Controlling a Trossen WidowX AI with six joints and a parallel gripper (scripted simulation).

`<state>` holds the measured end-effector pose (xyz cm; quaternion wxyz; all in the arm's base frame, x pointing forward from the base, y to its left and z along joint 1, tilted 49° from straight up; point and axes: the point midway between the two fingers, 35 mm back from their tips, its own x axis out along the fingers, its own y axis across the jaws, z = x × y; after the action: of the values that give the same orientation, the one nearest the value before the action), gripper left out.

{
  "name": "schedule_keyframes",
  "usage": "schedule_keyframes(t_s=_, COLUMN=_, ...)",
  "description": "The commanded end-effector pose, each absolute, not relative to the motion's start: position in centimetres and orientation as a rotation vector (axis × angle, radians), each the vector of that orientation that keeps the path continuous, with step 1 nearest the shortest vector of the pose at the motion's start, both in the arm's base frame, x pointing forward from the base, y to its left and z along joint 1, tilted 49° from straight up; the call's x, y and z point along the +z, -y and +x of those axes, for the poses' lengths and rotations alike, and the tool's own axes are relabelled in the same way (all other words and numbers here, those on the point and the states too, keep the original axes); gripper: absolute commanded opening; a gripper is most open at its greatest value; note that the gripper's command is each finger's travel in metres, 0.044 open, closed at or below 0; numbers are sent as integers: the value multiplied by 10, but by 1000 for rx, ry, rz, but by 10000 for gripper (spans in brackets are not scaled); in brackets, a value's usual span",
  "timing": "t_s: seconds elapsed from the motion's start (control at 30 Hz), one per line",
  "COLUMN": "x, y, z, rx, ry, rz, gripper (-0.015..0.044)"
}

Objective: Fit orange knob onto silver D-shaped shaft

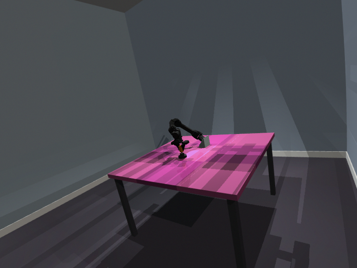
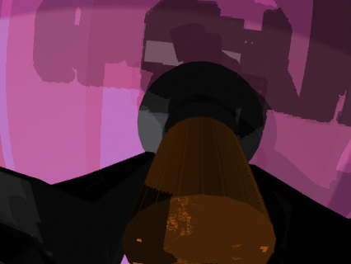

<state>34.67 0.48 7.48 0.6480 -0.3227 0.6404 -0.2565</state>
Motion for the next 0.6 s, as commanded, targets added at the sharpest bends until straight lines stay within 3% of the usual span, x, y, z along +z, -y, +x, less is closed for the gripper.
schedule_keyframes(t_s=0.0, x=77, y=-8, z=349, rx=-529, ry=-1477, rz=-792, gripper=0)
schedule_keyframes(t_s=0.57, x=75, y=-5, z=349, rx=-441, ry=-1521, rz=-889, gripper=0)
